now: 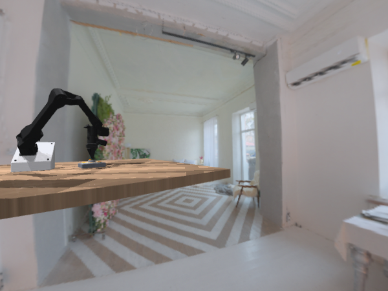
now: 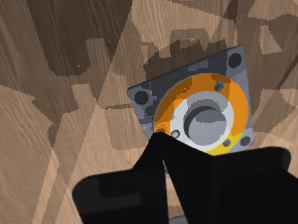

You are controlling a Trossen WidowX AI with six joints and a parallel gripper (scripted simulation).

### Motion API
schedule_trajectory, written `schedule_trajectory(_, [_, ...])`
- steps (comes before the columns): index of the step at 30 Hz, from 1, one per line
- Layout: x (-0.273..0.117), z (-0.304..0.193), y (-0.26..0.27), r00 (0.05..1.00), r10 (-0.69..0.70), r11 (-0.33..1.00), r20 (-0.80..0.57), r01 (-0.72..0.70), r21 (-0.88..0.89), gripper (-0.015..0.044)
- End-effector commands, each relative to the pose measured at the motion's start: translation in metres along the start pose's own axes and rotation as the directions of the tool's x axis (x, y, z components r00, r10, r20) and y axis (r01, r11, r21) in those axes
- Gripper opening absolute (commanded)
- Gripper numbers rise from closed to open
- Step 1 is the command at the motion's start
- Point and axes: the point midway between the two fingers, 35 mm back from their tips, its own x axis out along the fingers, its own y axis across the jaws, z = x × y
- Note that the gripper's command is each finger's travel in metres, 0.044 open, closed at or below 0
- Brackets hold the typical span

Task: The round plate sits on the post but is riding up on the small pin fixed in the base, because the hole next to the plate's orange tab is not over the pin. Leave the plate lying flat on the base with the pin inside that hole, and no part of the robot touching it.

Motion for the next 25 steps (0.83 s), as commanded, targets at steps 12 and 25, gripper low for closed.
schedule_trajectory(12, [-0.031,-0.005,0.001,1.0,-0.003,1.0,-0.006,0.003,-0.012,0.0])
schedule_trajectory(25, [-0.031,-0.005,0.001,1.0,-0.003,1.0,-0.006,0.003,-0.012,0.0])
